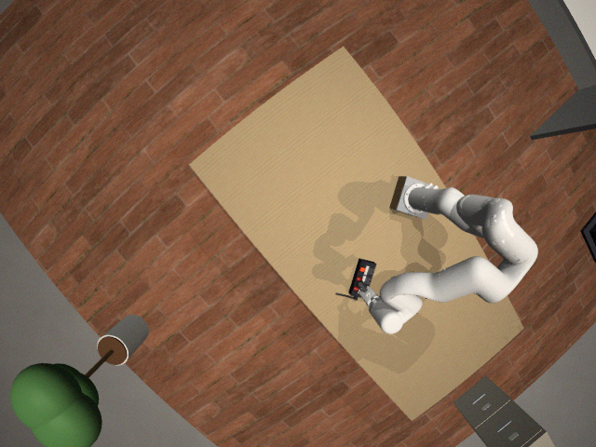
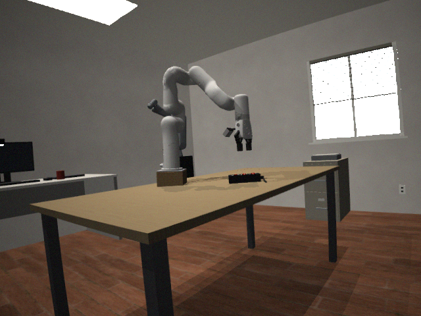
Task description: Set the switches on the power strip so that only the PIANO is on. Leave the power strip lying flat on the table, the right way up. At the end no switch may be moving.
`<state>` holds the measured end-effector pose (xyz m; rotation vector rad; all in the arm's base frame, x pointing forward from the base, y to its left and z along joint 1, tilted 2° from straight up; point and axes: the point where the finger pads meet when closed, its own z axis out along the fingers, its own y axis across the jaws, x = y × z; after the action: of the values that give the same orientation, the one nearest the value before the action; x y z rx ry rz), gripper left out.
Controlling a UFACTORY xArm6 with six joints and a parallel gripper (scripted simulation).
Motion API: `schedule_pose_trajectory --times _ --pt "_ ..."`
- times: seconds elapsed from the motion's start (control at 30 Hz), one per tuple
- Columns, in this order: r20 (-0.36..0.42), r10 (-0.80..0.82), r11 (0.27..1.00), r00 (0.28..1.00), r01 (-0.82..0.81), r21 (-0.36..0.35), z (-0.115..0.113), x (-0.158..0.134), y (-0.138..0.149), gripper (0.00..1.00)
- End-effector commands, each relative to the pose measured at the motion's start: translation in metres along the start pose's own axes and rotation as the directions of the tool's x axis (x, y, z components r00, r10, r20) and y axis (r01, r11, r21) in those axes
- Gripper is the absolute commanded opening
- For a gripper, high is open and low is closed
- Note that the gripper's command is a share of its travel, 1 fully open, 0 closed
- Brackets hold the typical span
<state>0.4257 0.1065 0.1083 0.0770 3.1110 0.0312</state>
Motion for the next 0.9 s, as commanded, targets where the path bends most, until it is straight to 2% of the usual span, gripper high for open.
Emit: schedule_pose_trajectory --times 0.0,0.07,0.13,0.3,0.43,0.47,0.87 --pt "0.003 -0.101 0.995 0.995 0.101 -0.001 0.01 0.005 -0.005 1.0" --pt "0.003 -0.229 0.973 0.973 0.229 -0.001 0.024 0.014 -0.012 1.0" --pt "0.003 -0.229 0.973 0.973 0.229 -0.001 0.024 0.014 -0.012 1.0" --pt "0.003 -0.531 0.847 0.847 0.531 0.001 0.056 0.038 -0.029 1.0" --pt "0.002 -0.586 0.81 0.81 0.586 0.001 0.062 0.044 -0.033 1.0" --pt "0.002 -0.586 0.81 0.81 0.586 0.001 0.062 0.044 -0.033 0.0" --pt "0.002 -0.586 0.81 0.81 0.586 0.001 0.062 0.044 -0.033 0.0"
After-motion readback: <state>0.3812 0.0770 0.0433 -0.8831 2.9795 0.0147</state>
